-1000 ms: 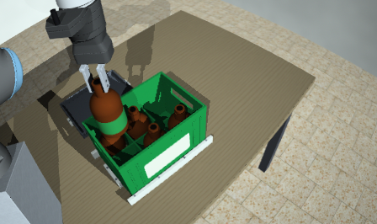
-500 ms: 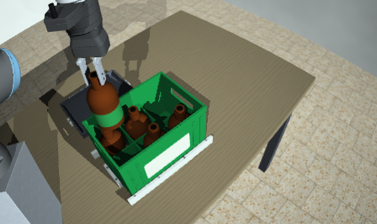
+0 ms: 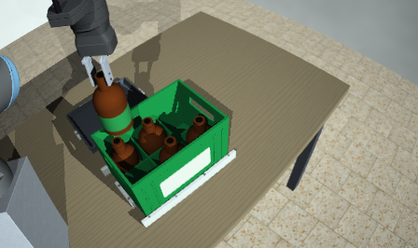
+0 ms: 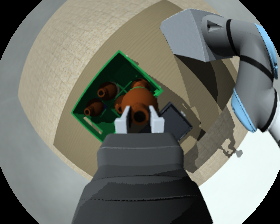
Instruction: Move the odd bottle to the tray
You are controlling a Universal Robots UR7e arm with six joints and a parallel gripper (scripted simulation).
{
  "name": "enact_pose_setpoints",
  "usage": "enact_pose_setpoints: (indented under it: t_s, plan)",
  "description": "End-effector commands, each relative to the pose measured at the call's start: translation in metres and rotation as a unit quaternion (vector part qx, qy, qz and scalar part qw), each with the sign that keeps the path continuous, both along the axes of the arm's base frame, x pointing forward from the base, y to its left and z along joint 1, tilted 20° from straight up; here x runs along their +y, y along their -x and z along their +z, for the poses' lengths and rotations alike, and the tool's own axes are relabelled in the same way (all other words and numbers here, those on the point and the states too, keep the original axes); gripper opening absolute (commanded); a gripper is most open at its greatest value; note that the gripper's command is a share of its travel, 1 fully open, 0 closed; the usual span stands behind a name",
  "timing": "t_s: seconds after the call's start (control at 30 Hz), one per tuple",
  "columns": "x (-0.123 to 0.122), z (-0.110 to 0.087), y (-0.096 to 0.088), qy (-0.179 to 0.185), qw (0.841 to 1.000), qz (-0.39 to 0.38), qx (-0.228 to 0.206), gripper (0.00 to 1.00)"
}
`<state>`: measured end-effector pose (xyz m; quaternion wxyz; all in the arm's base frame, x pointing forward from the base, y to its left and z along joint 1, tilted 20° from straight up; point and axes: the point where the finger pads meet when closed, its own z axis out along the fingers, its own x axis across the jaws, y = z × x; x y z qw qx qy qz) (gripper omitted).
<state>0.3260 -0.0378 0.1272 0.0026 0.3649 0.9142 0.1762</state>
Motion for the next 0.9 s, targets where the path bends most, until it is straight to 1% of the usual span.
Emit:
enact_pose_setpoints:
  t_s: [0.0,0.87]
  plan:
    - [0.009,0.004,-0.002,0.000,1.000,0.000,0.000,0.00]
    - [0.058,0.022,-0.009,0.000,1.000,0.000,0.000,0.00]
